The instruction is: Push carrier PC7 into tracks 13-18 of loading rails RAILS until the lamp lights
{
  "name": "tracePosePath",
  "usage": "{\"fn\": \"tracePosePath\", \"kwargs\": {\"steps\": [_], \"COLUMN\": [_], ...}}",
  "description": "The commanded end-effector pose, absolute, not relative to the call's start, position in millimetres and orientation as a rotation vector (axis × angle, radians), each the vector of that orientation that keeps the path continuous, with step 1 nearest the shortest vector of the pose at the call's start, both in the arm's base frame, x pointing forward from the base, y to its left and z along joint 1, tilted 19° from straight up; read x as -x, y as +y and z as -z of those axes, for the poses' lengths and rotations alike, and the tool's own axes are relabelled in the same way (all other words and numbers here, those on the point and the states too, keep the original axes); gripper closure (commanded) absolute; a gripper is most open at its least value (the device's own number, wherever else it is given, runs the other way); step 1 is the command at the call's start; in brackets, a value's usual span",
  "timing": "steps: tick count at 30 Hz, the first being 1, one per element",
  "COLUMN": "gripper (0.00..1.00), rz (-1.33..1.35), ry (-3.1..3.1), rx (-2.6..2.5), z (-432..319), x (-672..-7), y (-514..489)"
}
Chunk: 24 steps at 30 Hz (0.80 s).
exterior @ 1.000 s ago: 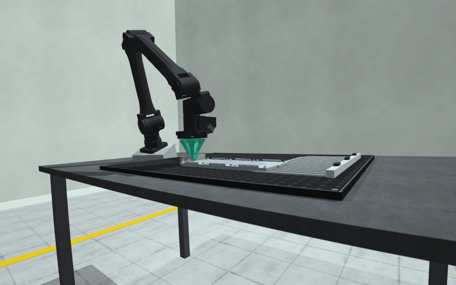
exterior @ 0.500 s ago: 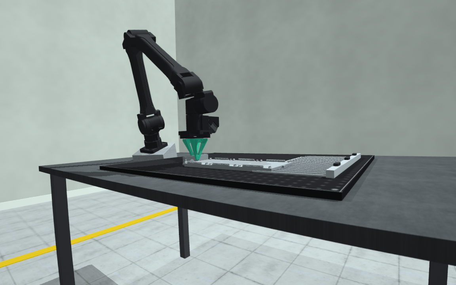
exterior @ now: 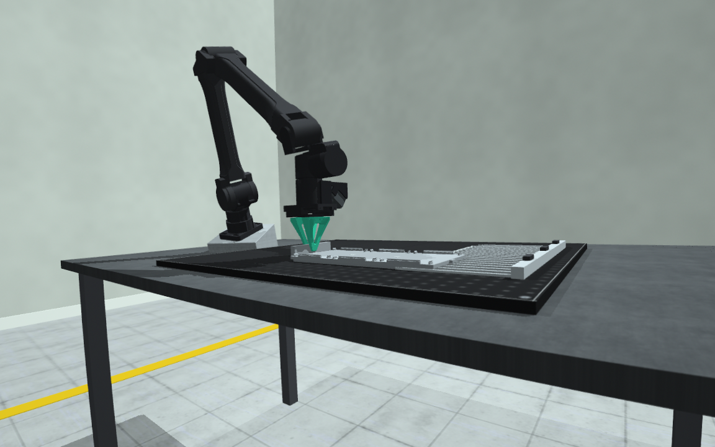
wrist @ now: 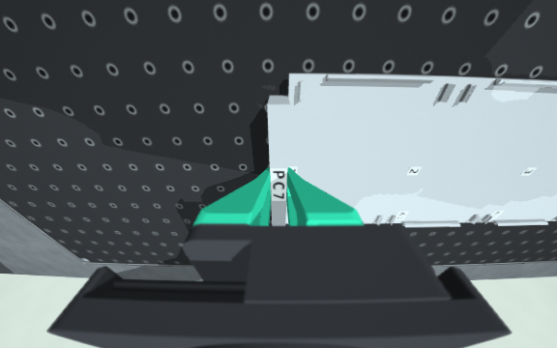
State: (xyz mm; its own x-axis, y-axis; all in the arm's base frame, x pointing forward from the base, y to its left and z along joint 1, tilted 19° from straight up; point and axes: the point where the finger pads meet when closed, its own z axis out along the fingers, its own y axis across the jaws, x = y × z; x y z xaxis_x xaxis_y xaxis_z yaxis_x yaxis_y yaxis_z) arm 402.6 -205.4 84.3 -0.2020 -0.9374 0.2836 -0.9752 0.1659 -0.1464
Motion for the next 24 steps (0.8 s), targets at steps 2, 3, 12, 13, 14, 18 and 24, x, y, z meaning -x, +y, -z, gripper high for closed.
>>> {"fn": "tracePosePath", "kwargs": {"steps": [2, 3, 12, 13, 14, 18, 24], "gripper": [1.0, 1.0, 1.0, 1.0, 1.0, 1.0, 1.0], "rz": [-0.507, -0.507, -0.505, -0.509, -0.509, -0.508, -0.504], "ry": [-2.311, -2.311, -2.31, -2.31, -2.31, -2.311, -2.31], "rx": [-1.908, -1.908, -1.909, -1.909, -1.91, -1.909, -1.908], "z": [-100.5, -100.5, -101.8, -102.1, -102.3, -102.8, -103.3], "x": [-432.7, -432.7, -440.1, -441.7, -442.9, -446.6, -449.8], "y": [-208.4, -208.4, -209.4, -209.8, -209.6, -210.0, -210.2]}}
